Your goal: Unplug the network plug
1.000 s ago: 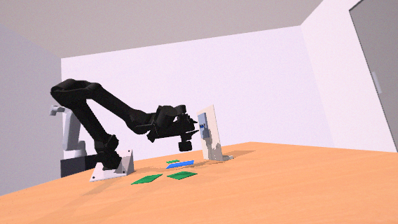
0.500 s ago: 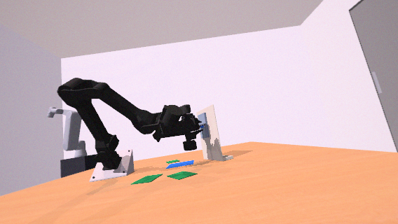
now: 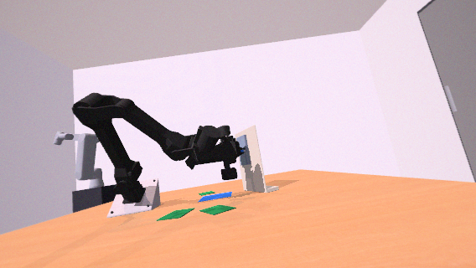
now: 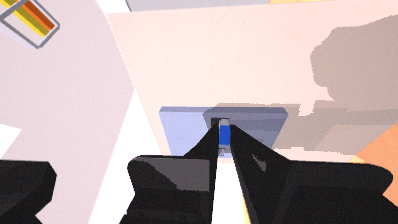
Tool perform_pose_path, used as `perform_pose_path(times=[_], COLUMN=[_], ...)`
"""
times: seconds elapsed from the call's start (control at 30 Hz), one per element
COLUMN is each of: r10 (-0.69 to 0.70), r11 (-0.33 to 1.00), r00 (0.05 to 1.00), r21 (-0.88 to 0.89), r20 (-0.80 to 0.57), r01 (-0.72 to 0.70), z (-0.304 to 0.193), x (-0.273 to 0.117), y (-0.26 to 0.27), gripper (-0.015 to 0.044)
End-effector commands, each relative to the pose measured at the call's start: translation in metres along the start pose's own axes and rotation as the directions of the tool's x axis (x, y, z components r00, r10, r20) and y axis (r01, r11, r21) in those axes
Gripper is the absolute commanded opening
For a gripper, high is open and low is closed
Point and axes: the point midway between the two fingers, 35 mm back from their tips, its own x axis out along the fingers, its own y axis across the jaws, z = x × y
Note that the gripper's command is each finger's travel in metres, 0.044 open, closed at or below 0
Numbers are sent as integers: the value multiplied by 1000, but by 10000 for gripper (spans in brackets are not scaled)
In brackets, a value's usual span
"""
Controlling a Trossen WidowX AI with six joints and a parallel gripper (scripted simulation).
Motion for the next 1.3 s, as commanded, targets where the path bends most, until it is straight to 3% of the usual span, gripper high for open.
perform_pose_path(times=[0.0,1.27], r10=[-2,-2], r11=[1000,1000], r00=[1000,1000], r21=[5,5], r20=[-1,-2], r01=[2,2], z=[0,-5], x=[1,-17], y=[-1,-1], gripper=[17,0])
